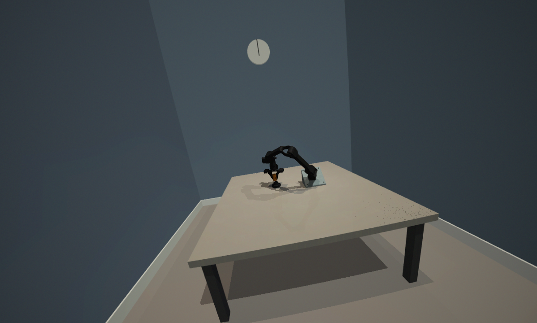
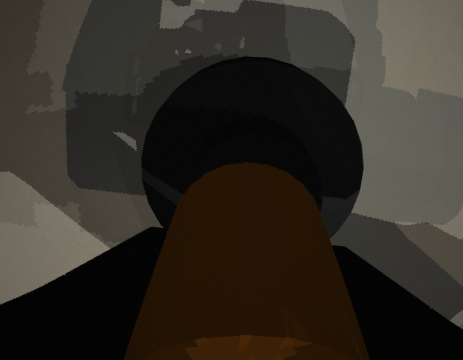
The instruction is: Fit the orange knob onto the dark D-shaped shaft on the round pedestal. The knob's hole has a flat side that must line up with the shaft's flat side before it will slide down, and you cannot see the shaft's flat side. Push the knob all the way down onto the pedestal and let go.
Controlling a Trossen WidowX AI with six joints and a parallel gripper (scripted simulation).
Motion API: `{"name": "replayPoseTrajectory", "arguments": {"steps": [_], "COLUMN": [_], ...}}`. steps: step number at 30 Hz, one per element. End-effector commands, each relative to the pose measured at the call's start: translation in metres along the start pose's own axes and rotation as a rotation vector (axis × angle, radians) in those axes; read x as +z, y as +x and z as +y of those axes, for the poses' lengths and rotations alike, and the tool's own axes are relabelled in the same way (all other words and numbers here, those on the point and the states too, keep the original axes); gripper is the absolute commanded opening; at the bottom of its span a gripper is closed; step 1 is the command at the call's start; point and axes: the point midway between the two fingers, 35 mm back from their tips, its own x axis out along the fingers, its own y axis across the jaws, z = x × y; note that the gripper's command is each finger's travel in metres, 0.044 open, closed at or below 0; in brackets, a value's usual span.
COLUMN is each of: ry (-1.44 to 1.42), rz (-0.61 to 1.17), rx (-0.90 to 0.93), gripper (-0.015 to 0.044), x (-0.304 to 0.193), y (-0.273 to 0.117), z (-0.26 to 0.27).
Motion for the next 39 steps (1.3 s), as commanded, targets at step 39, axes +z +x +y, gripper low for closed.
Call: {"name": "replayPoseTrajectory", "arguments": {"steps": [39], "ry": [0.222], "rz": [-0.001], "rx": [0.005], "gripper": [0.0], "x": [0.0001], "y": [-0.002], "z": [0.0021]}}
